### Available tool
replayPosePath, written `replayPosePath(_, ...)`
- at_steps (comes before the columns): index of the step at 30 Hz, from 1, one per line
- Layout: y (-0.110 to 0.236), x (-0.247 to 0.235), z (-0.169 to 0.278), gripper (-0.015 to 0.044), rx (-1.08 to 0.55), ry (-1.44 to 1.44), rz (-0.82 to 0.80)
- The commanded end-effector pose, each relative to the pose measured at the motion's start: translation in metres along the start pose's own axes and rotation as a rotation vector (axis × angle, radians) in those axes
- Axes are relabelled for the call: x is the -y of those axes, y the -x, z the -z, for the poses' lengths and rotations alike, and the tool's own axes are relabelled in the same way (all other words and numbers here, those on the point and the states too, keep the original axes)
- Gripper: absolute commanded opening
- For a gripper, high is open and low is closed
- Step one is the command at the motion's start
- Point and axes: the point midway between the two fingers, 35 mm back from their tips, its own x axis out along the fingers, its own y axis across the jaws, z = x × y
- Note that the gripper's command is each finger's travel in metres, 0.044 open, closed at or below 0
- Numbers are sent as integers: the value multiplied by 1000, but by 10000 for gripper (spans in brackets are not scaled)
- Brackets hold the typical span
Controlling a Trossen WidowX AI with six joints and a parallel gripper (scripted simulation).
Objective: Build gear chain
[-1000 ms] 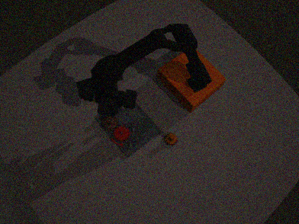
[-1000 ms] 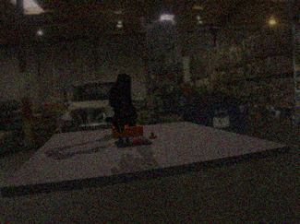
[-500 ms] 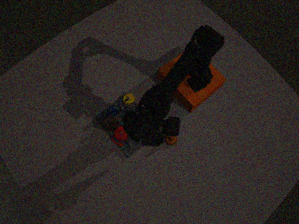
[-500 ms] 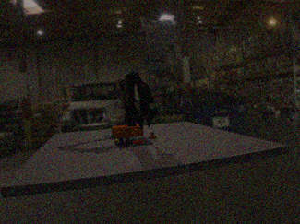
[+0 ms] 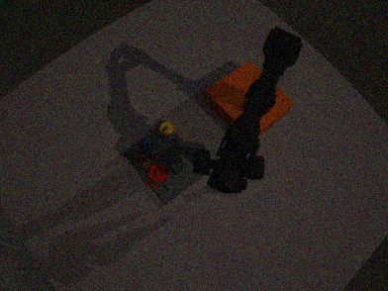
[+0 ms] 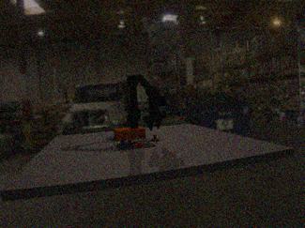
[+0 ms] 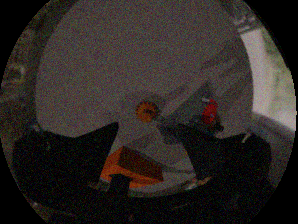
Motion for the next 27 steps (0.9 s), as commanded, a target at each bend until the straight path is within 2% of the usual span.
replayPosePath(1,-14,-3,2,440,-4,-1,-6)
replayPosePath(27,-46,-3,3,440,-4,-1,-6)
